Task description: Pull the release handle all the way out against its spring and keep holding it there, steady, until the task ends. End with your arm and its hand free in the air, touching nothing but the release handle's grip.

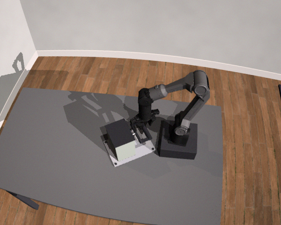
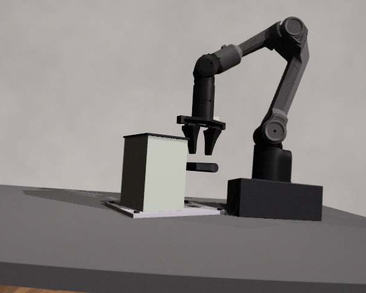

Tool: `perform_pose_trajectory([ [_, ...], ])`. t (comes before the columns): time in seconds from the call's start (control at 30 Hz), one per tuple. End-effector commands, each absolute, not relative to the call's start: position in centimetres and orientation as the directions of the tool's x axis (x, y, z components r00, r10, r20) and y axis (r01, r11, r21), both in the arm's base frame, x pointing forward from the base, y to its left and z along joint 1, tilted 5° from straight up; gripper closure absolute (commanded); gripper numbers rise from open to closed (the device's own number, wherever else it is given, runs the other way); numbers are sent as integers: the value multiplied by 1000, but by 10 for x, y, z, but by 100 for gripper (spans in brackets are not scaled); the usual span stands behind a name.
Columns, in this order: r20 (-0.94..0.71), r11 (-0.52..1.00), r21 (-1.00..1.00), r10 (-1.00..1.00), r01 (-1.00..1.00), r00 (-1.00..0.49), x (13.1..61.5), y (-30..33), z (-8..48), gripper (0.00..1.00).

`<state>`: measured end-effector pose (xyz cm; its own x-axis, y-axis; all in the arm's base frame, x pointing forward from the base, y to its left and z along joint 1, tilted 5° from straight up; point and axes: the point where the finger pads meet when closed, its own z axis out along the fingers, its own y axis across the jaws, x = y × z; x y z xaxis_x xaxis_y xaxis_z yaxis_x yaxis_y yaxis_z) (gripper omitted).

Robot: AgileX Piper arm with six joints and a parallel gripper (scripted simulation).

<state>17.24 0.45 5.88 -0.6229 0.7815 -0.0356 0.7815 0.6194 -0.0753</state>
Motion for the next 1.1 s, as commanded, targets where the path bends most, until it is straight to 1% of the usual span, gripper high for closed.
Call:
perform_pose_trajectory([
  [0.0, -34, 619, -79, 781, 781, -623, 172, 4, 56, 36],
  [1.07, -35, 619, -77, 782, 781, -623, 172, 3, 48, 36],
])
